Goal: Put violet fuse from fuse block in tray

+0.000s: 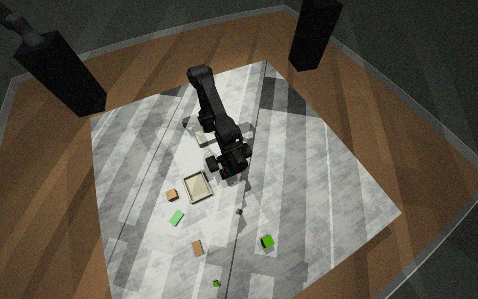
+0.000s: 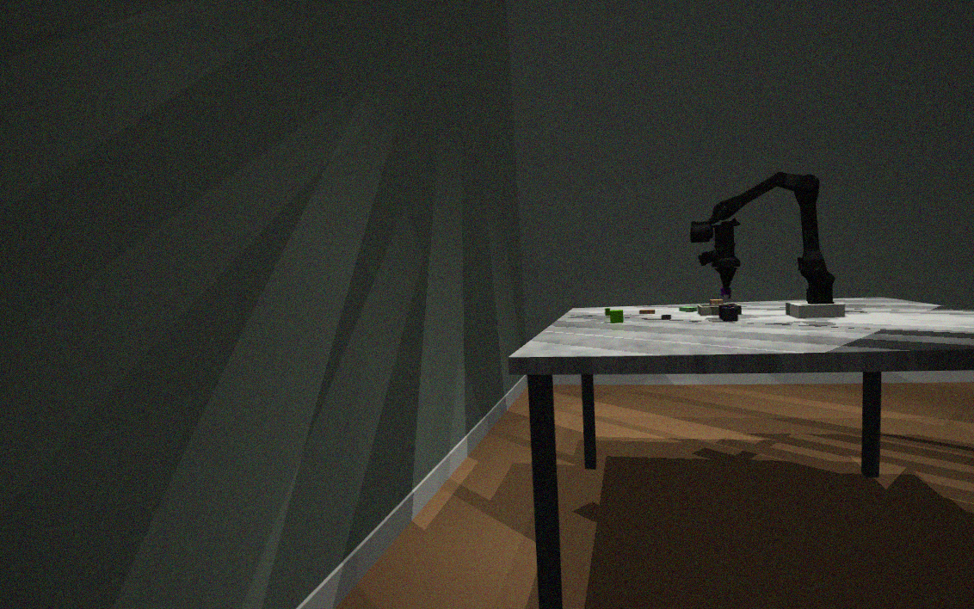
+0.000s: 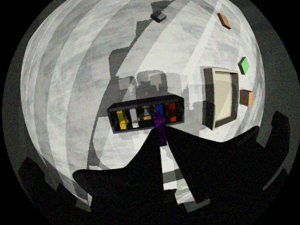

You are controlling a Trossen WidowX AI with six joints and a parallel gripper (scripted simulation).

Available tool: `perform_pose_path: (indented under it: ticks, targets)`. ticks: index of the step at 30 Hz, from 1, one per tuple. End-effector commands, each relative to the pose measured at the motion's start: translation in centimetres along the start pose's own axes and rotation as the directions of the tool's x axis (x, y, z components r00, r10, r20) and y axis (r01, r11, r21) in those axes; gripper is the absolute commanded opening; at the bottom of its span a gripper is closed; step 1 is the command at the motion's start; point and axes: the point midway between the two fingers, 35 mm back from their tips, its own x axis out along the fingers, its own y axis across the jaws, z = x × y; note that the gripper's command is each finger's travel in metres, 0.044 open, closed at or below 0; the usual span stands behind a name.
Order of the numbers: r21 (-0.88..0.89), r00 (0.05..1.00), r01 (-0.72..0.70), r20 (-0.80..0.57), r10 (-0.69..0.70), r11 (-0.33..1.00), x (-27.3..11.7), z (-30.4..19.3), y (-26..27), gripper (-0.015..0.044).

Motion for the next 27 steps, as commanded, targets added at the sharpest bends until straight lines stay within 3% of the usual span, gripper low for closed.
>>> perform_pose_path:
  ticks: [1,27]
  targets:
    - [0.004,1.0,0.004,-0.001,-0.004,1.0,-0.1,0.5,-1.8,0.0]
    - [0.004,1.0,0.019,-0.001,-0.019,1.0,-0.3,0.6,-16.0,0.0]
